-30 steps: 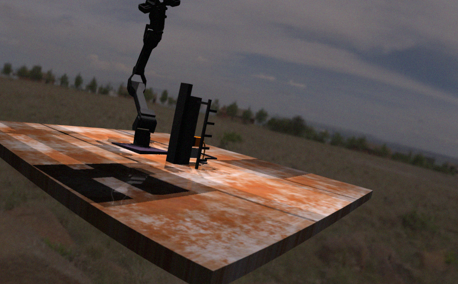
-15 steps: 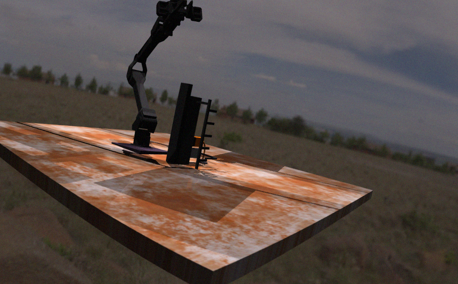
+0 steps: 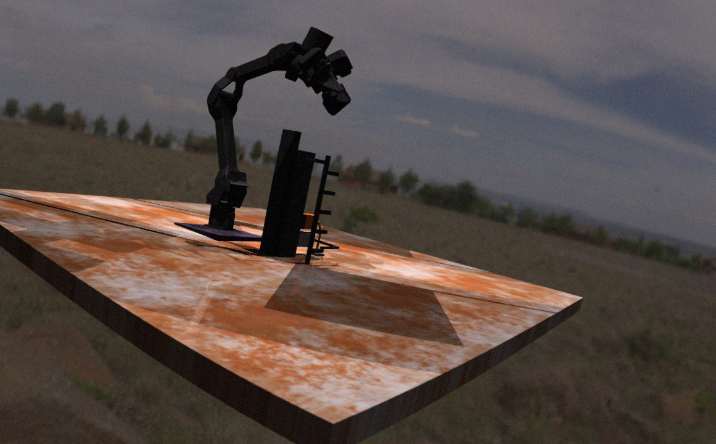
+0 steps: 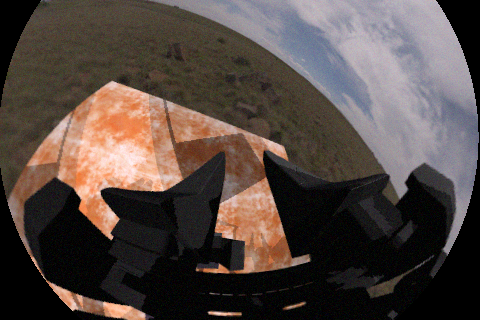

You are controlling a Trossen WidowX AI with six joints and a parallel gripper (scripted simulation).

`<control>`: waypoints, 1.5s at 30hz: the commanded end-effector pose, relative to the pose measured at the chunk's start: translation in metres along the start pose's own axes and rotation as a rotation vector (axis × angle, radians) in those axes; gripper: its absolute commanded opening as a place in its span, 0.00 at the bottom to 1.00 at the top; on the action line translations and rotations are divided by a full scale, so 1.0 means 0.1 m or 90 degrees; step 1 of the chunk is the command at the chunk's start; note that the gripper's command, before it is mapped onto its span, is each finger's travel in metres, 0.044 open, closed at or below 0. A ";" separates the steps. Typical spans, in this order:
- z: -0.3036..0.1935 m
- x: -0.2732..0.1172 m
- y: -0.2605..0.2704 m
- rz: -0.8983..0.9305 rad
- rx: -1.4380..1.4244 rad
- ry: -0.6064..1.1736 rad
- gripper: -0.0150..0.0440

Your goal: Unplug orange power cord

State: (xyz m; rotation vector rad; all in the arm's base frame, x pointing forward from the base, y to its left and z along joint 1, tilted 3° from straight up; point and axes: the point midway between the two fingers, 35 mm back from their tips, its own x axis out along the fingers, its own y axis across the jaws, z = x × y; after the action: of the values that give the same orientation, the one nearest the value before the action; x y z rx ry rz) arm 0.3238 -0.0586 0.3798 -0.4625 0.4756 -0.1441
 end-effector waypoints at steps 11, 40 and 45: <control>-1.21 0.54 1.73 0.476 -0.460 0.266 0.53; -1.86 0.37 2.07 0.714 -0.639 0.340 0.53; -1.90 0.38 2.00 0.713 -0.639 0.340 0.53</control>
State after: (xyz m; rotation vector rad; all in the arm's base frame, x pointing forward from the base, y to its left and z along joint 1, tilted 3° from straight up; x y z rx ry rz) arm 0.2747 0.0385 0.1225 -1.0661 1.2767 1.1249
